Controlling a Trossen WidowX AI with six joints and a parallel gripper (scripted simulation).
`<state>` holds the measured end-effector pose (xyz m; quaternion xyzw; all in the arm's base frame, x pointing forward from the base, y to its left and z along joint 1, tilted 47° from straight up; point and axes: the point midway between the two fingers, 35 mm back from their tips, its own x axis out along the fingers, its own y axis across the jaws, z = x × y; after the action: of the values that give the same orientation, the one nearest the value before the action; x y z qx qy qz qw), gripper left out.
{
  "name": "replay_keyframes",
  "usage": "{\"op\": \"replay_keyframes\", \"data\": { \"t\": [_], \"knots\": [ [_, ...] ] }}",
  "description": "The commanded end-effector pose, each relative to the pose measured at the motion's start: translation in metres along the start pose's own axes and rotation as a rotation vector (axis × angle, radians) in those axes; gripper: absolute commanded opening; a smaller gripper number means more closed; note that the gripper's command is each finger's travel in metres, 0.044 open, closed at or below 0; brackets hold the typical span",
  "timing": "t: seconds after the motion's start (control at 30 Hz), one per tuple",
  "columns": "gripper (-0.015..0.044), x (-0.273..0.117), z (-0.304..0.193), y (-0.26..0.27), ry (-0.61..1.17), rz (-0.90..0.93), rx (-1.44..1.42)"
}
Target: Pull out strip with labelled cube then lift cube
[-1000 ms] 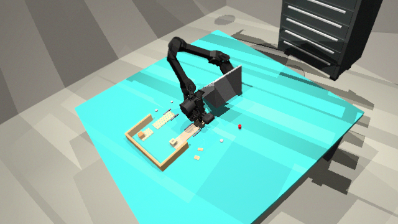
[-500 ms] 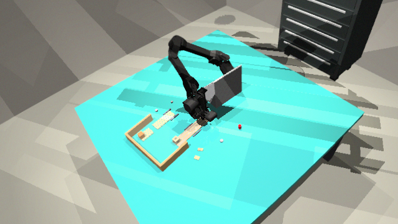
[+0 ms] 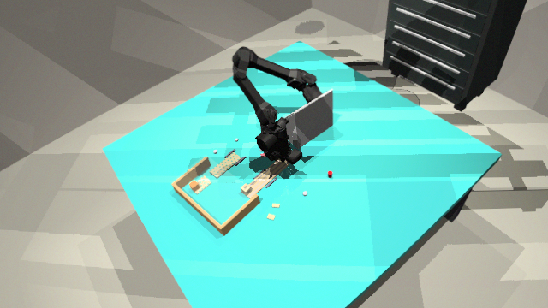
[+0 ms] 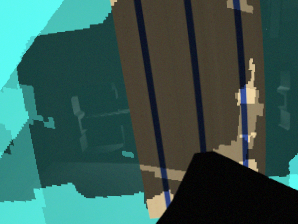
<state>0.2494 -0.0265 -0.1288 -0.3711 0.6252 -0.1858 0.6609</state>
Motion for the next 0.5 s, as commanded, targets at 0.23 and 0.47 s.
{"op": "replay_keyframes", "data": {
  "t": [0.23,0.47],
  "knots": [
    [0.0000,0.003,-0.026,0.000,0.028,0.001,-0.012],
    [0.0000,0.003,-0.036,0.000,0.028,0.001,-0.012]
  ]
}}
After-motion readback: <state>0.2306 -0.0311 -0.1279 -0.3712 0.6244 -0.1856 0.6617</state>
